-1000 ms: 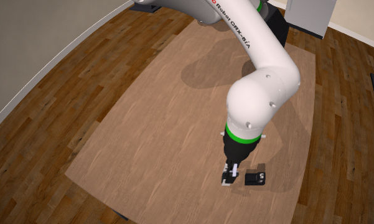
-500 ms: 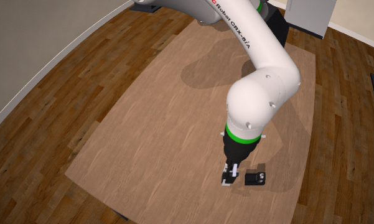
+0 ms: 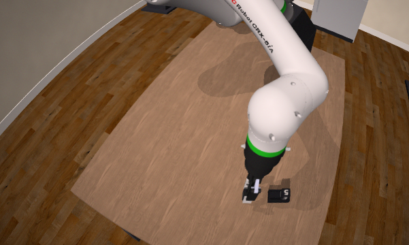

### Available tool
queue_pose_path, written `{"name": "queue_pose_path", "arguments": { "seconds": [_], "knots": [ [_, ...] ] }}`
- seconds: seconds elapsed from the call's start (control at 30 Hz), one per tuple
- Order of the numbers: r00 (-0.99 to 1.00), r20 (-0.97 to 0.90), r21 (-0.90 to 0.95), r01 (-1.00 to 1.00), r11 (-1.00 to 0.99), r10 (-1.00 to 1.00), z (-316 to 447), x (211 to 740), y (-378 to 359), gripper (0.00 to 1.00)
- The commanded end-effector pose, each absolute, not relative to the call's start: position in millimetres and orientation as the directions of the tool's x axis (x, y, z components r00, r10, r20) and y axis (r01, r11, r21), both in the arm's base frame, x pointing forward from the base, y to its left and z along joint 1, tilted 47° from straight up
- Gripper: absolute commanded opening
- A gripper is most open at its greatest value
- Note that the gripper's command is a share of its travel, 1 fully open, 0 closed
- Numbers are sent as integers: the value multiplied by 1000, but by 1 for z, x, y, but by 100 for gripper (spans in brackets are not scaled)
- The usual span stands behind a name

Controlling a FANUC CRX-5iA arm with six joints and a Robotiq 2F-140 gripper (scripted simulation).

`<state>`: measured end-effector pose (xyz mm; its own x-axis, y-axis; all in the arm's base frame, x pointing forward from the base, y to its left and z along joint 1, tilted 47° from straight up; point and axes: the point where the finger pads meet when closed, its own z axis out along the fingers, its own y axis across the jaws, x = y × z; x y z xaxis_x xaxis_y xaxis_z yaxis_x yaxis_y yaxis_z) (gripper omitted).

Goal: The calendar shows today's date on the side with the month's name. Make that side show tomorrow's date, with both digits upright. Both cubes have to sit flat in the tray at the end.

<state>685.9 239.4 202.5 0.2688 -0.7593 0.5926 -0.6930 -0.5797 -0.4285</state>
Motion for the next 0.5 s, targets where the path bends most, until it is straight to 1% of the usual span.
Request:
{"name": "queue_pose_path", "arguments": {
  "seconds": [0.0,0.17,0.2,0.47],
  "knots": [
    [269,593,-429,-693,-580,-759,203,686,240,35],
    [269,593,-429,-693,-580,-759,203,686,240,35],
    [269,593,-429,-693,-580,-759,203,686,240,24],
    [269,593,-429,-693,-580,-759,203,686,240,24]
  ]
}}
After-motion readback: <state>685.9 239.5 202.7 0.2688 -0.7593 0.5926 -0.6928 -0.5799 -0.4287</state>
